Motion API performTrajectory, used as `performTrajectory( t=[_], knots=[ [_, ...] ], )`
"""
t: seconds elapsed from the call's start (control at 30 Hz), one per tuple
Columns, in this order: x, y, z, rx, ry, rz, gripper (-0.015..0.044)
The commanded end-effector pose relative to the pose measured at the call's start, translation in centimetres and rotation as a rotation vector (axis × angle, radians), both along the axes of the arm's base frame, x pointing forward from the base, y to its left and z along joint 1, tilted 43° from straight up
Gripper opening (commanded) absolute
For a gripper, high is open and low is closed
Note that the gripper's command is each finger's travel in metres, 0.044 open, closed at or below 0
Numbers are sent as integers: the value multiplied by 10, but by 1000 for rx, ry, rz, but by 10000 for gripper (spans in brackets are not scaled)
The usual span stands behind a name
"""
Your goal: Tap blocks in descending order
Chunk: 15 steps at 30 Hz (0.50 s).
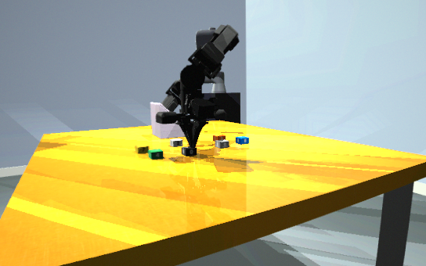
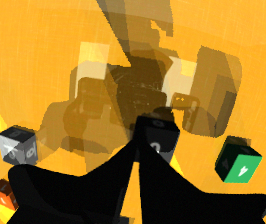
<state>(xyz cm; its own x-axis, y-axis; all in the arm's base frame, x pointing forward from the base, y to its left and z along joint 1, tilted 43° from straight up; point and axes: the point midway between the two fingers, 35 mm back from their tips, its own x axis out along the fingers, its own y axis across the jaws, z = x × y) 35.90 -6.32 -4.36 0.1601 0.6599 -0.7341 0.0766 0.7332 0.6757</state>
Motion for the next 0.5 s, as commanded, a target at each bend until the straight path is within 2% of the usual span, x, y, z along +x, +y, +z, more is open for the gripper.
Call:
performTrajectory(
  t=[0.0, 0.1, 0.23, 0.3, 0.47],
  knots=[
    [-1, -2, 2, 0, 1, 0, 20],
    [-5, -19, 19, 5, 8, -4, 20],
    [-5, -19, 19, 5, 8, -4, 20],
    [-6, -16, 27, 0, 11, -8, 72],
    [-15, 17, 92, -19, 19, -23, 204]
  ],
)
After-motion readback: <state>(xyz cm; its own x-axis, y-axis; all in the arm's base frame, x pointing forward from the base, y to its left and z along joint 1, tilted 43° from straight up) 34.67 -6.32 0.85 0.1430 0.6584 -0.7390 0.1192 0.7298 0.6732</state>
